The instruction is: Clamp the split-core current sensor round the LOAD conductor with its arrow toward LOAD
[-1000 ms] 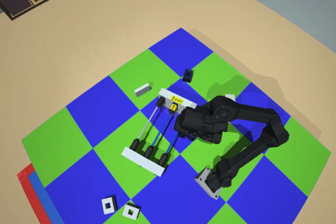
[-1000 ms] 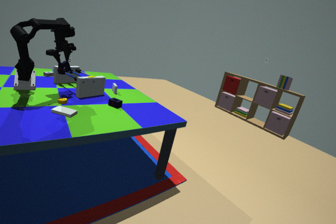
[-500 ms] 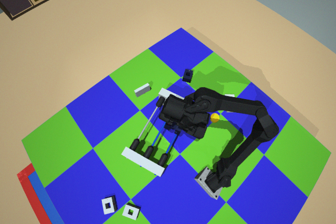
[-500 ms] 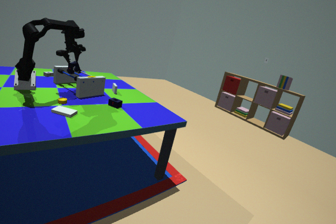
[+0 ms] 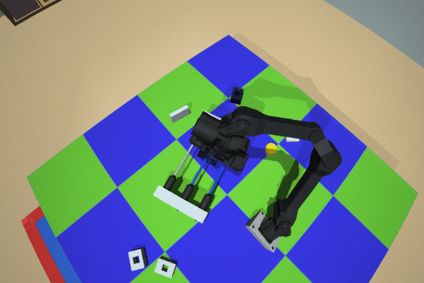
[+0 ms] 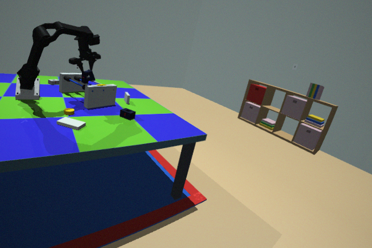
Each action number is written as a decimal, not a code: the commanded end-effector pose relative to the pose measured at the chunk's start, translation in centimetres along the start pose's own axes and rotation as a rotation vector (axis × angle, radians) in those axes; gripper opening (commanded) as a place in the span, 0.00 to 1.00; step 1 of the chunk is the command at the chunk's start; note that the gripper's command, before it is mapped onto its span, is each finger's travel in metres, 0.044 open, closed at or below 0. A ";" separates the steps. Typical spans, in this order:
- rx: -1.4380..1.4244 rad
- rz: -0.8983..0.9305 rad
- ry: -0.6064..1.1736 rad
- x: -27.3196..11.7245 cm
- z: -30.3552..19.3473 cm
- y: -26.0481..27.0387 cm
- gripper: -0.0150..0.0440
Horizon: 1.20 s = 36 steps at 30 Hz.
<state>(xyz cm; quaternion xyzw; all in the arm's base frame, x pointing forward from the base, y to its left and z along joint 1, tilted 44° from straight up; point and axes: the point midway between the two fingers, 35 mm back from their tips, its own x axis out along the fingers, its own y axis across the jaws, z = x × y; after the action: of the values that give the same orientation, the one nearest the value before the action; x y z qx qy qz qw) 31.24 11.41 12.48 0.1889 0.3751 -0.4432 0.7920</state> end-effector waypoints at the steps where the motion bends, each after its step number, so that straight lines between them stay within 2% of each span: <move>1: -0.006 -0.002 -0.005 0.8 0.0 0.2 0.25; 29: -0.006 -0.002 -0.007 5.3 0.1 0.1 0.25; 36: 0.003 0.000 -0.003 4.9 0.1 0.2 0.25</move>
<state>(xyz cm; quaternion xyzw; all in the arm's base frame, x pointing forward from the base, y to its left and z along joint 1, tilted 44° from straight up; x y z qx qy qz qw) 33.00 8.63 8.74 0.1888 0.3738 -0.4439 0.7922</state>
